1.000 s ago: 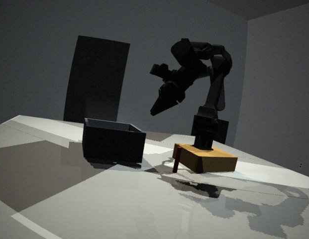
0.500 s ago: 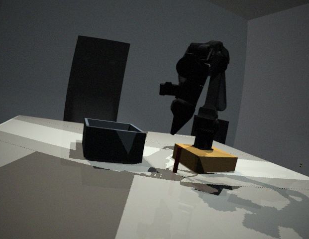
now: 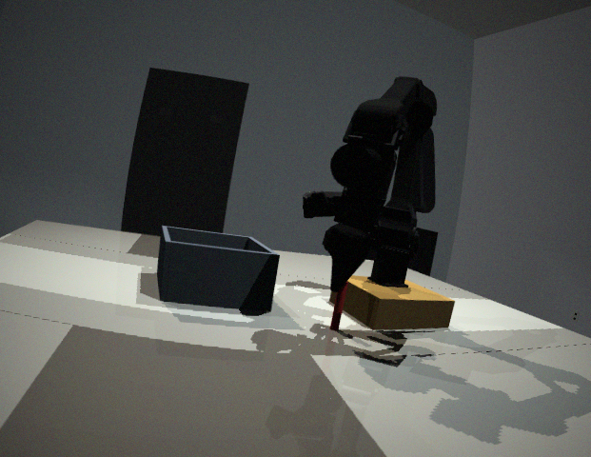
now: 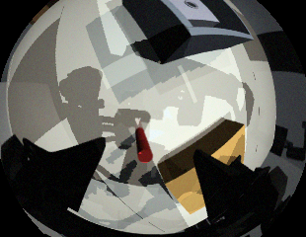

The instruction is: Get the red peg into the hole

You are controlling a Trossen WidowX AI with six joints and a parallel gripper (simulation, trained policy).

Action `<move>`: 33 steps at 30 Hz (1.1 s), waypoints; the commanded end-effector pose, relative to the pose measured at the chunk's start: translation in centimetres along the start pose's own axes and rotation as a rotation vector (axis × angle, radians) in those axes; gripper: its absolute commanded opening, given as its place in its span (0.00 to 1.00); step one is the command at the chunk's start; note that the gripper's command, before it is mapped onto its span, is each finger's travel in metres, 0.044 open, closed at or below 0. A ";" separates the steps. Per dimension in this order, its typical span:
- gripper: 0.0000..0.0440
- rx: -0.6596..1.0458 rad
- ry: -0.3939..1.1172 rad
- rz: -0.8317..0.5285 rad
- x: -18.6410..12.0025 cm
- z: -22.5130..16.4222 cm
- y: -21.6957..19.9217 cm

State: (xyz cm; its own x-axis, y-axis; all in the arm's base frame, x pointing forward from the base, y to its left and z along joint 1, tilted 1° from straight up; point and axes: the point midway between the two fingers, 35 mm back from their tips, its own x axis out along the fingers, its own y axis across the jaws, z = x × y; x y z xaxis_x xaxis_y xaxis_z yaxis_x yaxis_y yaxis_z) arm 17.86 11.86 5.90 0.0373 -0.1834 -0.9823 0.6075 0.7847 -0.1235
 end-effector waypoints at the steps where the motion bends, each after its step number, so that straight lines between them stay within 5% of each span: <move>1: 1.00 0.011 0.016 -0.018 1.8 -0.5 0.1; 9: 0.97 0.018 0.021 -0.009 4.7 -0.9 0.6; 26: 0.01 0.029 0.063 -0.103 7.6 -1.4 0.0; 33: 0.00 0.020 -0.004 -0.088 5.3 0.7 0.5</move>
State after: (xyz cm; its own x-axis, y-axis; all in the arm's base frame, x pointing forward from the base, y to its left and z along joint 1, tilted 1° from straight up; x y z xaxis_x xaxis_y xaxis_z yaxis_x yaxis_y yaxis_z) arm 17.96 10.85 -0.48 -0.0460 -0.2507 -0.9670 0.6246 0.7482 -0.2237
